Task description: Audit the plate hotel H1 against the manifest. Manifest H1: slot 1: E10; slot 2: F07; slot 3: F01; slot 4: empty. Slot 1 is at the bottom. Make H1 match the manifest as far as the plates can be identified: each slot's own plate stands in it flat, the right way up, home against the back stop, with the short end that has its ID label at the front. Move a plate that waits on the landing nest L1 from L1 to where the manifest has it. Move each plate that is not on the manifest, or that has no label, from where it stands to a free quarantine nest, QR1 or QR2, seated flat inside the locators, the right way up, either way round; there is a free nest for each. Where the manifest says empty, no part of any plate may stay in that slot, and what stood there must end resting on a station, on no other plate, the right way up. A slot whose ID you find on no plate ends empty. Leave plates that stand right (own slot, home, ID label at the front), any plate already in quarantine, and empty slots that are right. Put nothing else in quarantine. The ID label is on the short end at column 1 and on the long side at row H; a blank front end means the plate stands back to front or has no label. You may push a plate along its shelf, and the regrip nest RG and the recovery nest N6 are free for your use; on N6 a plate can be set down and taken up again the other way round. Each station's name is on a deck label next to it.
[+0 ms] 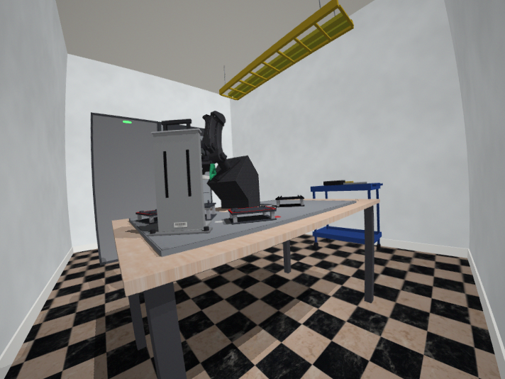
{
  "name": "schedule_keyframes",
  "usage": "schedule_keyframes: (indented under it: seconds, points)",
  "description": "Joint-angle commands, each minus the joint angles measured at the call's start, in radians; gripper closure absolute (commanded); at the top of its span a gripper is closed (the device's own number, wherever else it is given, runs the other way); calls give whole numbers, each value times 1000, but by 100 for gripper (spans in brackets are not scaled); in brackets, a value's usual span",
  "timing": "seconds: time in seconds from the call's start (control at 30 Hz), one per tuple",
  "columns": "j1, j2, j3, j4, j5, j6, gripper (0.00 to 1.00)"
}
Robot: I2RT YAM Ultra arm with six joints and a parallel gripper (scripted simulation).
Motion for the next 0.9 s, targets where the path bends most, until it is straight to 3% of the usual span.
schedule_keyframes:
  seconds: [0.0,0.87]
  points:
    - [-7,23,-18,55,-21,-5,13]
    - [-21,140,-28,194,-34,-6,13]
